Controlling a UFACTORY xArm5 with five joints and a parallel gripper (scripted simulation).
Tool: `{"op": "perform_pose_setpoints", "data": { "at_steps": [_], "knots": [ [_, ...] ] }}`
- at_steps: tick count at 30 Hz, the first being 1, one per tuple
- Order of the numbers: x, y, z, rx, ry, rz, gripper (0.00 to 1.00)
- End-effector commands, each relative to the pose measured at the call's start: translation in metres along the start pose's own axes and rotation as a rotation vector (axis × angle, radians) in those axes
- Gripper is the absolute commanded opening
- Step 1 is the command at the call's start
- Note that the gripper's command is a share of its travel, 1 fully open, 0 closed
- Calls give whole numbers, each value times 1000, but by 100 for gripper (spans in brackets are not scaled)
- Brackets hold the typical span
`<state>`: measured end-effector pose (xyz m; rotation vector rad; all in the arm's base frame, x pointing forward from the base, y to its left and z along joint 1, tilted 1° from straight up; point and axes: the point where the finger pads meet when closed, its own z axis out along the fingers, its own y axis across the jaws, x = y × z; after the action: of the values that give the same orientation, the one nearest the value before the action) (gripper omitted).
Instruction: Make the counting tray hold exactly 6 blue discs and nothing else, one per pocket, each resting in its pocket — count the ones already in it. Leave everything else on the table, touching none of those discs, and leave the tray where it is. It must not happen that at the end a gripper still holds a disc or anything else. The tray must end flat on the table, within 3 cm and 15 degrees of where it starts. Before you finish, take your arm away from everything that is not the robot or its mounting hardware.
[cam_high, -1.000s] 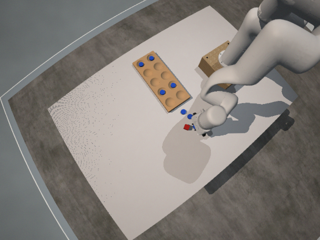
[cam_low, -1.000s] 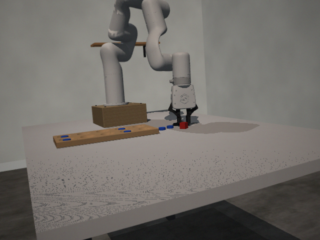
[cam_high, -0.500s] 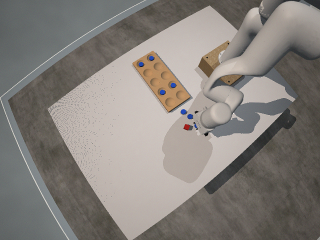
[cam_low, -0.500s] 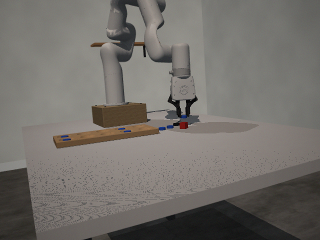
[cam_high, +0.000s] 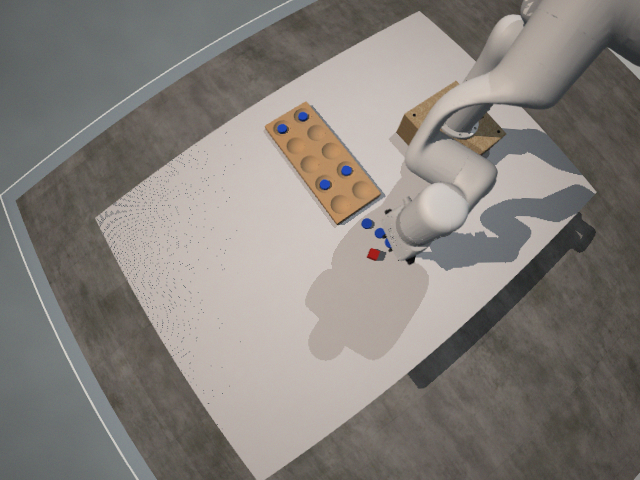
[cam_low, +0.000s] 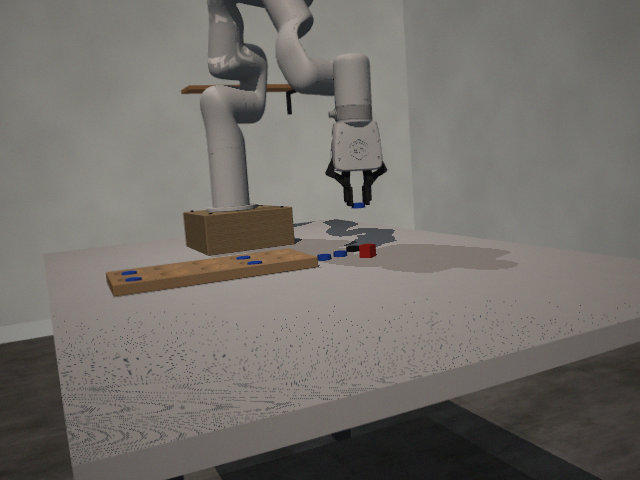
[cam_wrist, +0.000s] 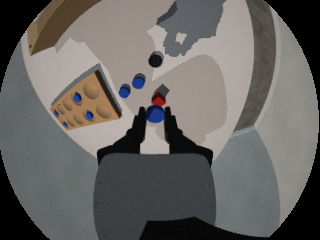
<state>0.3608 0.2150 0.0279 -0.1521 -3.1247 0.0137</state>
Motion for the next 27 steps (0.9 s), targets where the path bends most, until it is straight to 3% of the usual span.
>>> {"op": "perform_pose_setpoints", "data": {
  "at_steps": [1, 7, 9, 10, 13, 24, 26, 27],
  "knots": [
    [-29, -30, -3, -3, -3, 1, 0],
    [-67, -88, -4, -5, -1, 1, 0],
    [-67, -88, -4, -5, -1, 1, 0],
    [-81, -117, -5, -5, 0, 1, 0],
    [-88, -135, -5, -6, 1, 1, 0],
    [-117, -258, -7, -10, 4, 1, 0],
    [-117, -258, -7, -10, 4, 1, 0],
    [-119, -289, -7, -11, 4, 1, 0]
  ]
}}
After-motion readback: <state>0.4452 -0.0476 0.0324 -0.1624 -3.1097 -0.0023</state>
